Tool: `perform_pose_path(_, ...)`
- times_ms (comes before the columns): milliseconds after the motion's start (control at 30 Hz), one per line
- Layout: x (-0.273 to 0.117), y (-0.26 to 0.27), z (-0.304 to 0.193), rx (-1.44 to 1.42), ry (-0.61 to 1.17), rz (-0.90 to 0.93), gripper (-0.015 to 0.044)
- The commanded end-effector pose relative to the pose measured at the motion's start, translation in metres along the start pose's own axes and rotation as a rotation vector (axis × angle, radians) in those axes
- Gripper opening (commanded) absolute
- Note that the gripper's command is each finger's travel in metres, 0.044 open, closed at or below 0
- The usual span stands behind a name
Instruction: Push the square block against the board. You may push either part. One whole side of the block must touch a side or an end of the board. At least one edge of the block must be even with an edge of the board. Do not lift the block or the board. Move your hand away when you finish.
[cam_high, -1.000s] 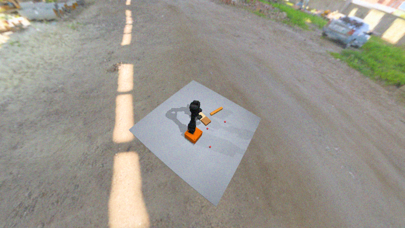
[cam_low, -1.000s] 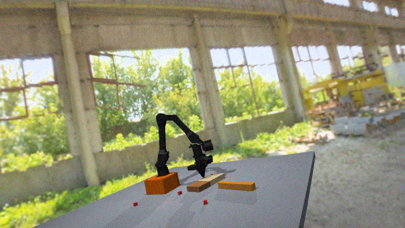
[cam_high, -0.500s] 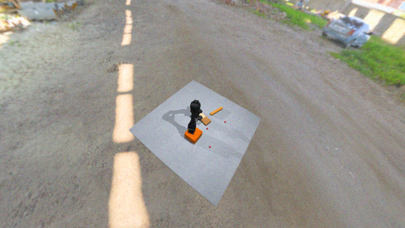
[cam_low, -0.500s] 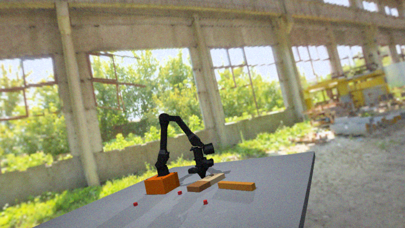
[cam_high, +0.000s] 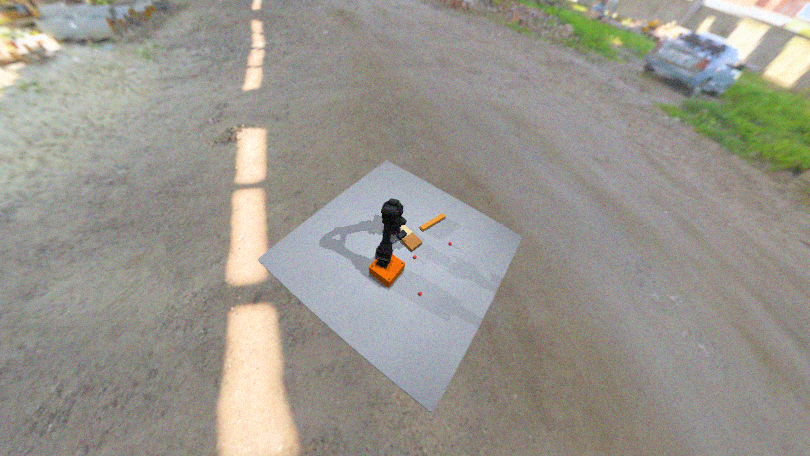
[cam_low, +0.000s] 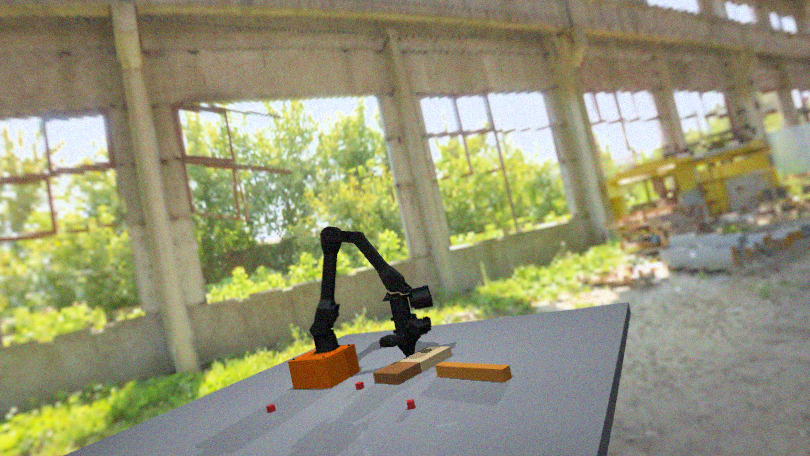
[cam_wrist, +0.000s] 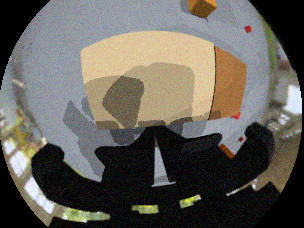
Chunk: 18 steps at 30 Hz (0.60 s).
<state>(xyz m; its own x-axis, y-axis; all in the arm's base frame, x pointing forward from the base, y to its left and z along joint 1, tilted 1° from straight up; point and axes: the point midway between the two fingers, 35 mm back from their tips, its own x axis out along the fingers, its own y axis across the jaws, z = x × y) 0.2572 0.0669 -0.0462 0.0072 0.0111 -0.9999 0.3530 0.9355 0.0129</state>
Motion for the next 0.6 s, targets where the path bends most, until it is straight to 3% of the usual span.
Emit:
perform_pose_path(0, 0.001, 0.0, -0.003, -0.003, -0.001, -0.003, 0.0)
perform_pose_path(567, 0.001, 0.001, -0.031, -0.003, 0.001, -0.003, 0.0)
